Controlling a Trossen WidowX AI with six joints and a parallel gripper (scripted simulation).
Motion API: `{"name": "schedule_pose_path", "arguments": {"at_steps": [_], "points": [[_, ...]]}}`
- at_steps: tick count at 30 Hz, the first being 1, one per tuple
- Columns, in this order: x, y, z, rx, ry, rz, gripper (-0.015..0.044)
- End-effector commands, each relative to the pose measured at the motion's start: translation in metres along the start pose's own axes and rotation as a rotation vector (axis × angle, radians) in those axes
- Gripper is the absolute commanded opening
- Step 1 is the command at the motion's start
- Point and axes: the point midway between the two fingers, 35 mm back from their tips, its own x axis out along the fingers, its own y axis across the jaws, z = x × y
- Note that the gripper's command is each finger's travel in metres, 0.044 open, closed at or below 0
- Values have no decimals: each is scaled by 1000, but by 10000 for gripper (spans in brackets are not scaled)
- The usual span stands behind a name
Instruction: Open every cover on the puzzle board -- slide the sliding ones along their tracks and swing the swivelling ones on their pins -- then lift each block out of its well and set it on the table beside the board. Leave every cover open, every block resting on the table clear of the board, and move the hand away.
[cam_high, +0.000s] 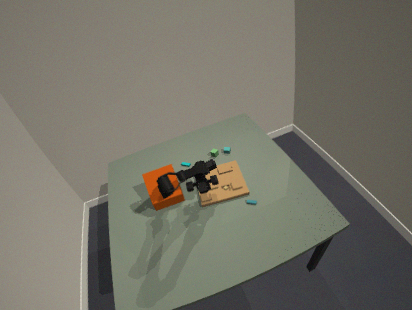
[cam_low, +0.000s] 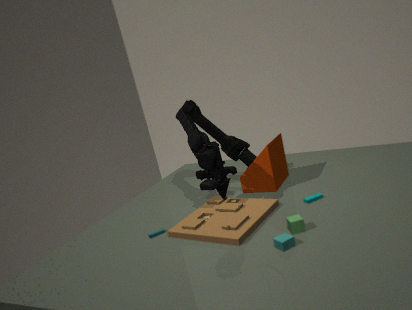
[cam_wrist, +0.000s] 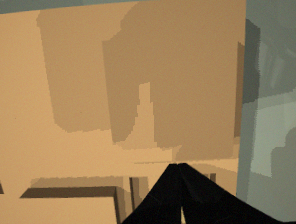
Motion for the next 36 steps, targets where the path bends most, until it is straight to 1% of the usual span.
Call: {"name": "schedule_pose_path", "arguments": {"at_steps": [1,25,26,28,36], "points": [[-6,3,1,10,-2,7,0],[-36,2,4,10,-3,7,0],[-32,1,4,-16,-10,4,0],[-33,5,3,-143,-10,3,0],[-39,30,-4,-927,-10,2,0]]}}
